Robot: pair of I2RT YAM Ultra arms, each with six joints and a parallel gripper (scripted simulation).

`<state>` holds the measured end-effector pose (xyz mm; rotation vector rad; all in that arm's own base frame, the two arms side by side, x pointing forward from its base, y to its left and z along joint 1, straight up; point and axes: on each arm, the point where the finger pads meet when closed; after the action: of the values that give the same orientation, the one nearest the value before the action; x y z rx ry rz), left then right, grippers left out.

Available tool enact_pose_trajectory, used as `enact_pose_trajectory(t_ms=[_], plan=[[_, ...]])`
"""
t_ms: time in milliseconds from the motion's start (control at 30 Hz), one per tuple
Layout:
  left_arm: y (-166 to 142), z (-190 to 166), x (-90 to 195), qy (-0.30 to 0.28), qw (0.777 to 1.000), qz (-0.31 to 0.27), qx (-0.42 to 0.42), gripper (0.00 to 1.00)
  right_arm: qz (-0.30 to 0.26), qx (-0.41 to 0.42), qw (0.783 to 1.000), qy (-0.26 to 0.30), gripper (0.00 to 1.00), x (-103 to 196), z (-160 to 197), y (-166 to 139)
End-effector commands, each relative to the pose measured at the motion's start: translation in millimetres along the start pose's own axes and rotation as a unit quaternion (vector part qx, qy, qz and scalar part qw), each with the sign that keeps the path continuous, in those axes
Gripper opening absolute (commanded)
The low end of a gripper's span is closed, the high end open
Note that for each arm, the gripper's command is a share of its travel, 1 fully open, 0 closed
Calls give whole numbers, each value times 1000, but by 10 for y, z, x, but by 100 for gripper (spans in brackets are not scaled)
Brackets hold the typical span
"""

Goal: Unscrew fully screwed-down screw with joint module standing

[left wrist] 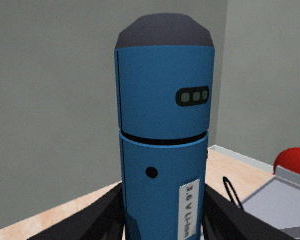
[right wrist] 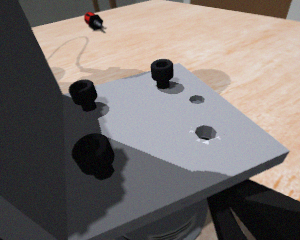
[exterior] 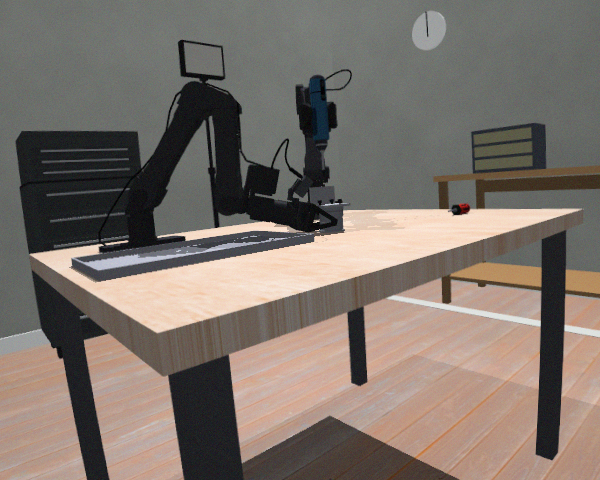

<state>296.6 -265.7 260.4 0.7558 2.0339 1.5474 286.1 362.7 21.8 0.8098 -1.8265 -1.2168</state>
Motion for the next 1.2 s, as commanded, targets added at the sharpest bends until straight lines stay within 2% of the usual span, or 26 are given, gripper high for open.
enact_pose_trajectory(t_ms=[0, 267, 333, 400, 533, 667, 733, 833, 900, 1033, 1167], plan=[[582, -110, 0, -17, 997, -74, -3, 42, 0, -2, 1000, -1, 59, -14, -7, 21], [606, -117, 0, -17, 997, -74, -3, 42, 0, -2, 1000, -1, 59, -14, -7, 21], [511, -17, -34, -1, 998, -57, 8, 42, 0, -2, 1000, -1, 59, -14, -7, 21], [286, 115, -98, 20, 999, -19, 16, 42, 0, -2, 1000, -1, 59, -14, -7, 21], [221, 249, -100, 40, 999, 0, 29, 42, 0, -2, 1000, -1, 59, -14, -7, 21], [21, 413, -152, 63, 996, 37, 43, 42, 0, -2, 1000, -1, 59, -14, -7, 21], [222, 354, -111, 54, 998, 7, 41, 42, 0, -2, 1000, -1, 59, -14, -7, 21], [218, 340, -112, 52, 998, 8, 41, 42, 0, -2, 1000, -1, 59, -14, -7, 21], [201, 423, -118, 64, 997, 14, 48, 42, 0, -2, 1000, -1, 59, -14, -7, 21], [-35, 623, -166, 95, 992, 56, 65, 42, 0, -2, 1000, -1, 59, -14, -7, 21], [-53, 751, -166, 114, 988, 67, 79, 42, 0, -2, 1000, -1, 59, -14, -7, 21]])
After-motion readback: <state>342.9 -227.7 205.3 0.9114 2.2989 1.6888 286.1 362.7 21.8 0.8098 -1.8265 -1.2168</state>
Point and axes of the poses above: on each arm, the point where the finger pads meet when closed, its own x axis back along the fingers, its own z axis across the jaws, y = z × x, and after that the axes turned 14 degrees about x, right-handed
